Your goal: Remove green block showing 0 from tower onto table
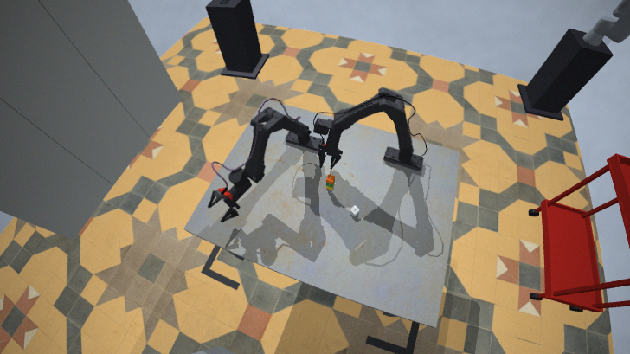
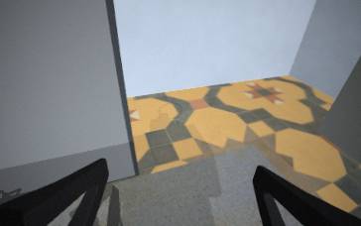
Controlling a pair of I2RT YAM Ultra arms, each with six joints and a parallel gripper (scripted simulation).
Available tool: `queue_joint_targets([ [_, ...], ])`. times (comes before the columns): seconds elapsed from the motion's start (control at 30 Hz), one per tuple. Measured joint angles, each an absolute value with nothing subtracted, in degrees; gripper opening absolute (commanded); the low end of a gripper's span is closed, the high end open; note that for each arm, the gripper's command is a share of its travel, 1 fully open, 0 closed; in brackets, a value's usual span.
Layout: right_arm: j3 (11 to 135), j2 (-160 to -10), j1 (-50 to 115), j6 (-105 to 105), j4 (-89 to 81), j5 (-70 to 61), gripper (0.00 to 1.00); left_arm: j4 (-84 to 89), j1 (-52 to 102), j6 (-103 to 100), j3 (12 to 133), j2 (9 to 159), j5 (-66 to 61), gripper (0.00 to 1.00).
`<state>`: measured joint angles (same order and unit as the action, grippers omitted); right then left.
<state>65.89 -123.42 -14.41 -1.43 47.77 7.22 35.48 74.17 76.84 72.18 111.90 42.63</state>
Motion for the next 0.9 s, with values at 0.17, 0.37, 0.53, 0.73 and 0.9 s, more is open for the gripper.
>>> queue_joint_targets([
  [0.17,65.89,-123.42,-14.41,-1.43,47.77,7.22,1.0,41.6,69.91,69.21,79.07,111.92,35.05,0.55],
  [0.37,65.89,-123.42,-14.41,-1.43,47.77,7.22,1.0,48.23,66.26,61.41,85.32,112.18,27.22,0.55],
  [0.53,65.89,-123.42,-14.41,-1.43,47.77,7.22,1.0,54.26,62.59,54.46,91.15,113.19,19.84,0.55],
  [0.73,65.89,-123.42,-14.41,-1.43,47.77,7.22,1.0,60.82,56.93,46.13,97.36,115.09,11.73,0.55],
  [0.9,65.89,-123.42,-14.41,-1.43,47.77,7.22,1.0,65.89,53.12,40.64,100.86,116.66,6.11,0.55],
])
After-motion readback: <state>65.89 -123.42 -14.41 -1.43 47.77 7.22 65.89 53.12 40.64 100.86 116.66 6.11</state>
